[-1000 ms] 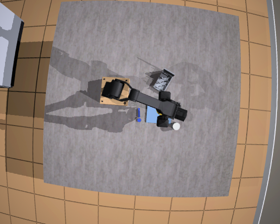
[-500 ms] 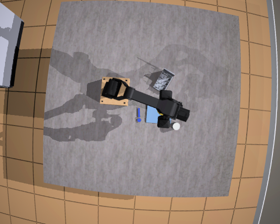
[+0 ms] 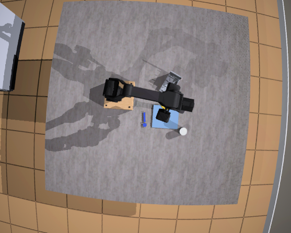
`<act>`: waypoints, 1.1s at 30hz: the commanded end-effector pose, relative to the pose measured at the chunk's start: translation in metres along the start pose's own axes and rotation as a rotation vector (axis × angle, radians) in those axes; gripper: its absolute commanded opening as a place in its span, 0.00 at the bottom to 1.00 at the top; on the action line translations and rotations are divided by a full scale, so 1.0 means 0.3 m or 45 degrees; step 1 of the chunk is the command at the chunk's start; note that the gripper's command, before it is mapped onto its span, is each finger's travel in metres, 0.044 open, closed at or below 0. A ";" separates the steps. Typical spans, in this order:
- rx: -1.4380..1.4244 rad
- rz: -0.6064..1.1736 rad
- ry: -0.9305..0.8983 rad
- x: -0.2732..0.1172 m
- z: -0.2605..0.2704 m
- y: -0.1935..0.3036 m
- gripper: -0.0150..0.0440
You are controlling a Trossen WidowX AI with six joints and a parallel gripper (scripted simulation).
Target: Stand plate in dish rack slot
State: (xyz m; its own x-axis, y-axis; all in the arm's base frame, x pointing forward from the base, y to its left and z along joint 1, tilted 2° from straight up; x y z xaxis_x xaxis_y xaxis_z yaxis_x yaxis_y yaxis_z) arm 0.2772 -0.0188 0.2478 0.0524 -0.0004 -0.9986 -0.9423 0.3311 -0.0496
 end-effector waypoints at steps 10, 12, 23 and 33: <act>0.233 -0.003 0.002 0.007 0.063 0.089 0.25; 0.255 0.002 0.011 0.027 0.048 0.078 0.25; 0.198 0.002 -0.162 0.161 0.028 0.009 0.25; 0.006 -0.076 -0.461 0.300 0.029 -0.054 0.25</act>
State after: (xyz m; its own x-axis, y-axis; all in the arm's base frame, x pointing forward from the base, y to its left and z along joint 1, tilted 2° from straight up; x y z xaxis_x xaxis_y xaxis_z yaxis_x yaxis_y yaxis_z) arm 0.2957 -0.0136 0.1717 0.1865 0.2527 -0.9494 -0.9189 0.3869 -0.0776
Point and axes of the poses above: the point midway between the two fingers, 35 mm back from their tips, its own x axis out along the fingers, its own z axis across the jaws, y = z × x, the point moved 9 cm from there along -x, back along the fingers, and after that the axes turned 6 degrees about x, right-handed, at the moved point
